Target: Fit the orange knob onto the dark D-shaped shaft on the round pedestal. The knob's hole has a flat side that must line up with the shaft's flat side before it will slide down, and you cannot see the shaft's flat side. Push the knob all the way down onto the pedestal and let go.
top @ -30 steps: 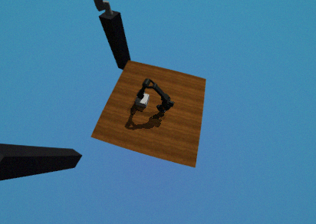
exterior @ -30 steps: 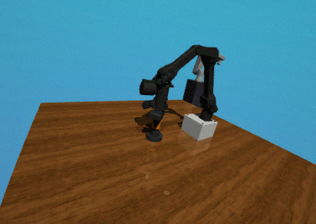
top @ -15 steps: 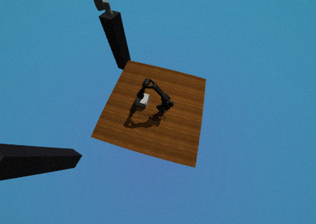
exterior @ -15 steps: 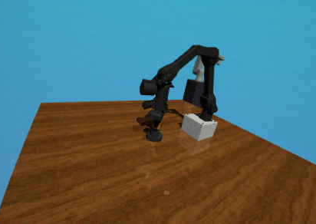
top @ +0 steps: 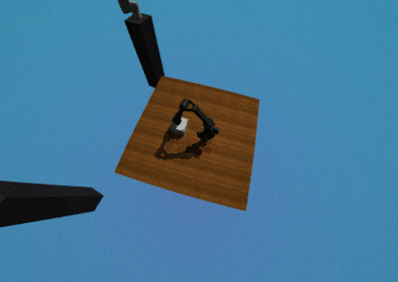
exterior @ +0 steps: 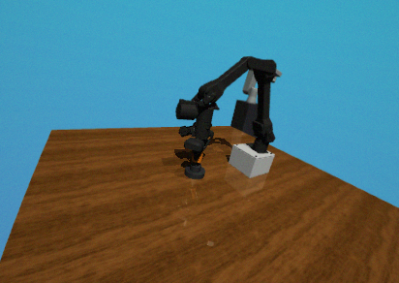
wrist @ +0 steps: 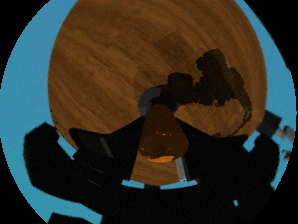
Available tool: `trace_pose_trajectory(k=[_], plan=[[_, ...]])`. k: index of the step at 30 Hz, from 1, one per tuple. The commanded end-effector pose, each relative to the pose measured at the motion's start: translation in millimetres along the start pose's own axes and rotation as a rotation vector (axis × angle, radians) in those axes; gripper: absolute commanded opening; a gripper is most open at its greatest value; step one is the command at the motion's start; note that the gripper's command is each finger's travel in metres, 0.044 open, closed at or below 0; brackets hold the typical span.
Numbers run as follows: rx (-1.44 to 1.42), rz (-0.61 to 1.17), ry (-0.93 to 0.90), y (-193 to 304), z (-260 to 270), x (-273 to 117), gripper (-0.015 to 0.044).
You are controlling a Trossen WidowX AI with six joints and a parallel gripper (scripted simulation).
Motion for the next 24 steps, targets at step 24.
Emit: trace_pose_trajectory(k=[24], plan=[[0.122,-0.006,-0.001,1.3,-0.8,3.0,0.0]])
Point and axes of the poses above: the point midway between the two fingers, 35 mm back from their tips, its own x axis out along the fingers, its own z axis across the jaws, y = z × x, the point moved 9 cm from there along -x, back along the fingers, and after that the axes turned 12 degrees about -x, right-handed, at the moved point
